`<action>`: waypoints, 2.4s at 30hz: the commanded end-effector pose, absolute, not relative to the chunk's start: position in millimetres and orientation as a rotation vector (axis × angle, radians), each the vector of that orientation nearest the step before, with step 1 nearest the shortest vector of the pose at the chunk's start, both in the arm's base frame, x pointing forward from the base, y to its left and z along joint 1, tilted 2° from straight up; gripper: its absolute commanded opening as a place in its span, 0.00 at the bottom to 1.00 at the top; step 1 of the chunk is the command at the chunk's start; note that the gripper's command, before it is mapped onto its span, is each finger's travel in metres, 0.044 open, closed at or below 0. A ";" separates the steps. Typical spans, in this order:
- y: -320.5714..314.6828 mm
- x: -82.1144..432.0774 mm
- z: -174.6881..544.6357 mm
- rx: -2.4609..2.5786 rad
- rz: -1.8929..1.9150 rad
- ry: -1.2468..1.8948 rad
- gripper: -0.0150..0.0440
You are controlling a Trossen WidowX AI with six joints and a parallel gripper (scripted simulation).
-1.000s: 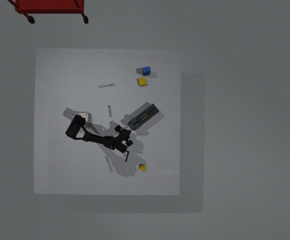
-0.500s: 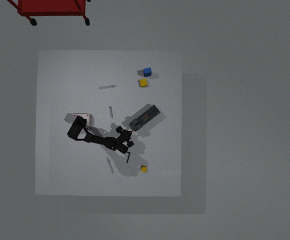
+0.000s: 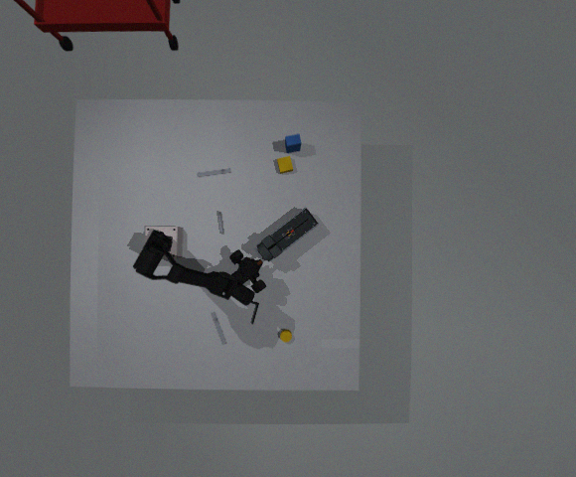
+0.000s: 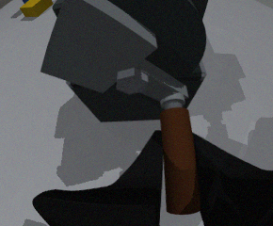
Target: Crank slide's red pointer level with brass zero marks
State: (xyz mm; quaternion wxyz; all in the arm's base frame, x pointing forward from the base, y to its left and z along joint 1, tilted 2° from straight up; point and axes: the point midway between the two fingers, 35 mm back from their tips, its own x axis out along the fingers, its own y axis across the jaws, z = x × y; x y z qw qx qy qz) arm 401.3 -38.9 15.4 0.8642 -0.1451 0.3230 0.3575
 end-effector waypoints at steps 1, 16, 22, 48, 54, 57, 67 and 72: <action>-33.9 397.1 8.6 -0.294 0.759 0.698 0.25; -32.8 396.1 7.6 -0.294 0.759 0.698 0.25; -32.3 395.7 7.3 -0.294 0.759 0.698 0.25; -29.9 393.4 5.6 -0.294 0.759 0.698 0.25; -29.2 392.7 5.1 -0.294 0.759 0.698 0.25; -28.8 392.3 4.9 -0.294 0.759 0.698 0.25; -27.8 391.3 4.5 -0.293 0.759 0.698 0.25; -27.3 390.8 4.4 -0.293 0.759 0.698 0.25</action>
